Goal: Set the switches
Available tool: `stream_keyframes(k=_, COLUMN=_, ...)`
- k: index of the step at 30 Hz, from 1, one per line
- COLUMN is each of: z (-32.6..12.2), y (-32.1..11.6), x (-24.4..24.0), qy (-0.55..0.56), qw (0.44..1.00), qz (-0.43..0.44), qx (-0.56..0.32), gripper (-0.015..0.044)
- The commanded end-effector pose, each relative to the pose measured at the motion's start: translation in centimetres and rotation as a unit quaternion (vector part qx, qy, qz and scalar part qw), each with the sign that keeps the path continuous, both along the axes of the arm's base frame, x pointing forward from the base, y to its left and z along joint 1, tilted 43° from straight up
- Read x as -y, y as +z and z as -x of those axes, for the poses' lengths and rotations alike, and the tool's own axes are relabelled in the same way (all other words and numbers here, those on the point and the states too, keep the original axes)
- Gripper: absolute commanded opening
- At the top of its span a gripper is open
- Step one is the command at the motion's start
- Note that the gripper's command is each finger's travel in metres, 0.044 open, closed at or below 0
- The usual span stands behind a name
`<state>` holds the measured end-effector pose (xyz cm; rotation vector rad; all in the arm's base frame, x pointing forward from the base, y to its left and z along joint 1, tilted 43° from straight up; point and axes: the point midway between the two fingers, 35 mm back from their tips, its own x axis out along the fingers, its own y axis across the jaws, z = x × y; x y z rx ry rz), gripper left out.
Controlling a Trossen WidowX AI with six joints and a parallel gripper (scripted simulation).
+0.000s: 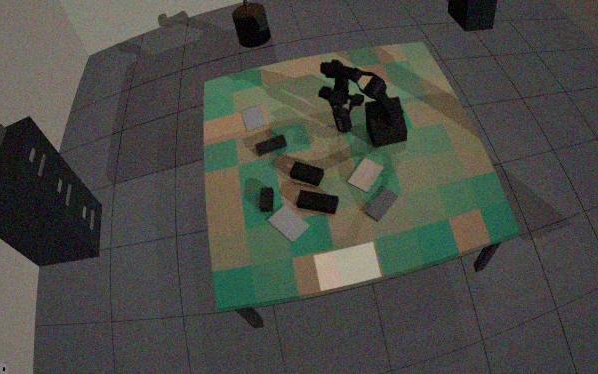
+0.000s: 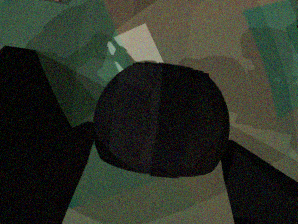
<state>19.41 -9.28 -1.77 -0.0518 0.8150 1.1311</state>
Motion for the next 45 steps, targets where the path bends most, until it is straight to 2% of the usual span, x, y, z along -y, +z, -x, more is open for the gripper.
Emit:
stream_keyframes(k=1, z=0.4, y=-0.6, x=0.1, qy=0.014, qw=1.0, qz=0.008, qx=-0.007, gripper=0.0337)
stream_keyframes(k=45, z=2.3, y=-2.8, x=1.9, qy=0.033, qw=0.998, qz=0.052, qx=-0.031, gripper=0.0338)
